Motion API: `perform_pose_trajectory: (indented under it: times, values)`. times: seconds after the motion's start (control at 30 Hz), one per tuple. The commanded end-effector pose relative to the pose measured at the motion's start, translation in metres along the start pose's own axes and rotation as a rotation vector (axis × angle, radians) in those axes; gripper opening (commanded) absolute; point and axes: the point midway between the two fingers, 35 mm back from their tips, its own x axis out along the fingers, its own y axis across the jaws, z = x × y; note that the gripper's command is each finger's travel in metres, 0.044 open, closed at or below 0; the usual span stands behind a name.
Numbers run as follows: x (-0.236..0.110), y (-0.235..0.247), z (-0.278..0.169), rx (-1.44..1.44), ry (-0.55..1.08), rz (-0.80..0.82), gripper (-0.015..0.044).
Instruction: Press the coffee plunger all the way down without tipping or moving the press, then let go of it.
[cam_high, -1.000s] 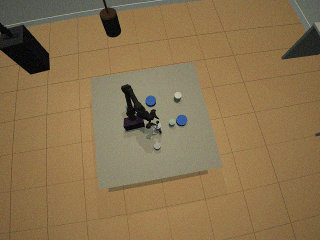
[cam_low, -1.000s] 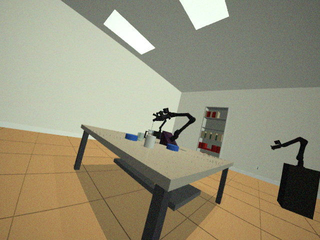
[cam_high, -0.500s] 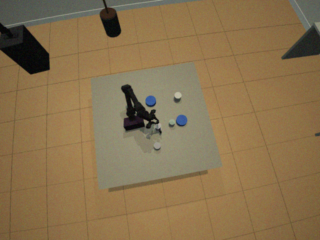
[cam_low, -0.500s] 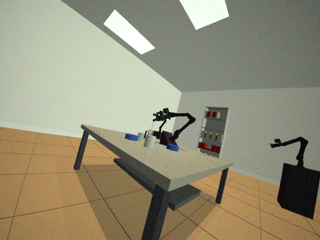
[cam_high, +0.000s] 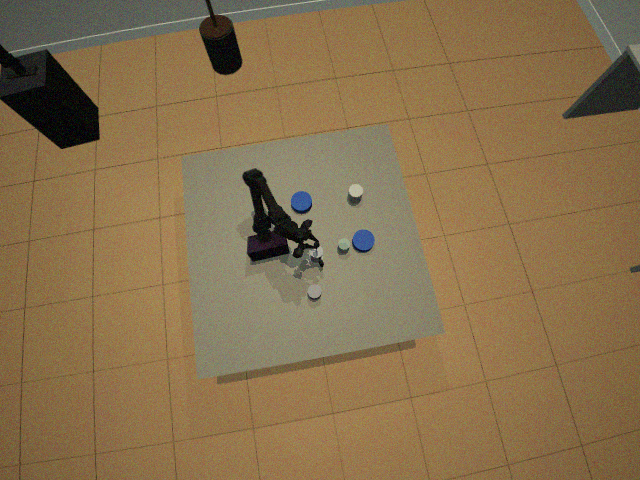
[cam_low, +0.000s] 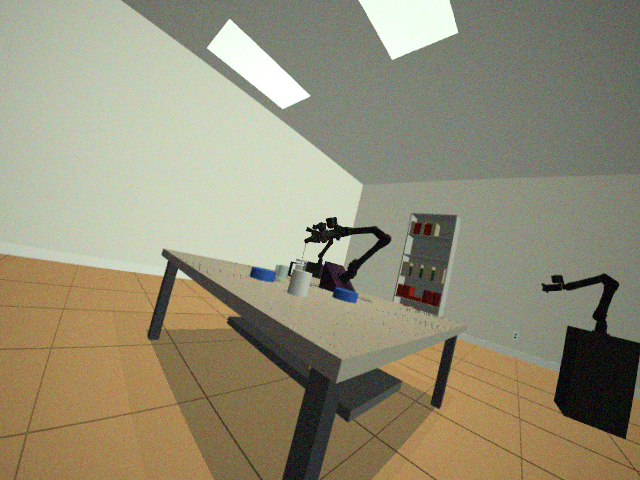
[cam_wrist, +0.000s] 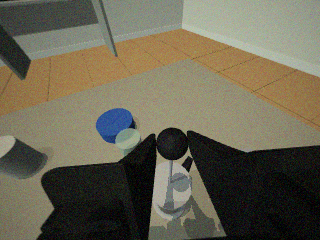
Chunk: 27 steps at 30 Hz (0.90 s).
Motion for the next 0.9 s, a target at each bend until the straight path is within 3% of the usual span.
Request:
perform_pose_trajectory:
  times: [0.0,0.87]
  values:
    - [0.009,-0.001,-0.016,0.012,0.031,-0.006,0.0119]
    - [0.035,-0.002,-0.051,0.013,0.031,-0.007,0.0119]
